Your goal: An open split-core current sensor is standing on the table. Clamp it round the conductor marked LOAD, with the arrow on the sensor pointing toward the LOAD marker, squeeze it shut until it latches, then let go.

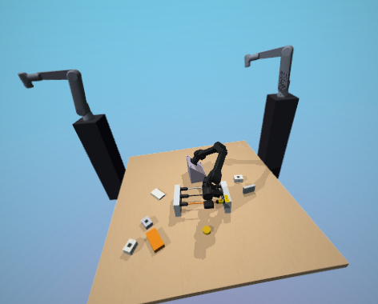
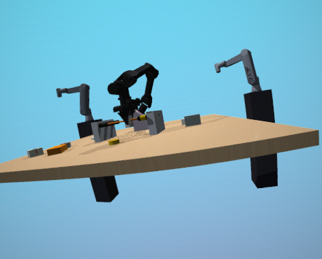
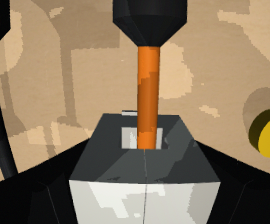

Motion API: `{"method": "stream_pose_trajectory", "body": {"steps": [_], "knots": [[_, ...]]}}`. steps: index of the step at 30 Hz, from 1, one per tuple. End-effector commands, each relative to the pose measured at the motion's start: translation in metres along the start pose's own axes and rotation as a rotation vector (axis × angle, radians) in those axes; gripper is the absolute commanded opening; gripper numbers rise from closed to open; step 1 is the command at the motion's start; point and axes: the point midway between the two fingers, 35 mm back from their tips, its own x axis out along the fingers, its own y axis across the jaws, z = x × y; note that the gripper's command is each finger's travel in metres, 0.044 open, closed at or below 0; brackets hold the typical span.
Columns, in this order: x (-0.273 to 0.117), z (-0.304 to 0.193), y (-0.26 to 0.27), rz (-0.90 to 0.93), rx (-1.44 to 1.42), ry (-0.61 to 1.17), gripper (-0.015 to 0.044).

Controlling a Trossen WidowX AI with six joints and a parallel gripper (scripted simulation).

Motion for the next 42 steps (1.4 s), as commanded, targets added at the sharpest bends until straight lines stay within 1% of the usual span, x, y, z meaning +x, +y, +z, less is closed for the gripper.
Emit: {"method": "stream_pose_trajectory", "body": {"steps": [1, 19, 28, 29, 42], "knots": [[-0.0004, -0.0002, -0.0004, -0.002, 0.000, 0.000, 0.0000], [0.0052, -0.0001, -0.0012, 0.001, 0.001, 0.000, 0.0000], [0.0009, -0.0006, -0.0009, 0.001, 0.000, 0.000, 0.0236], [0.0009, -0.0006, -0.0009, 0.001, 0.000, 0.000, 0.0251], [0.0009, -0.0006, -0.0009, 0.001, 0.000, 0.000, 0.0251]]}}
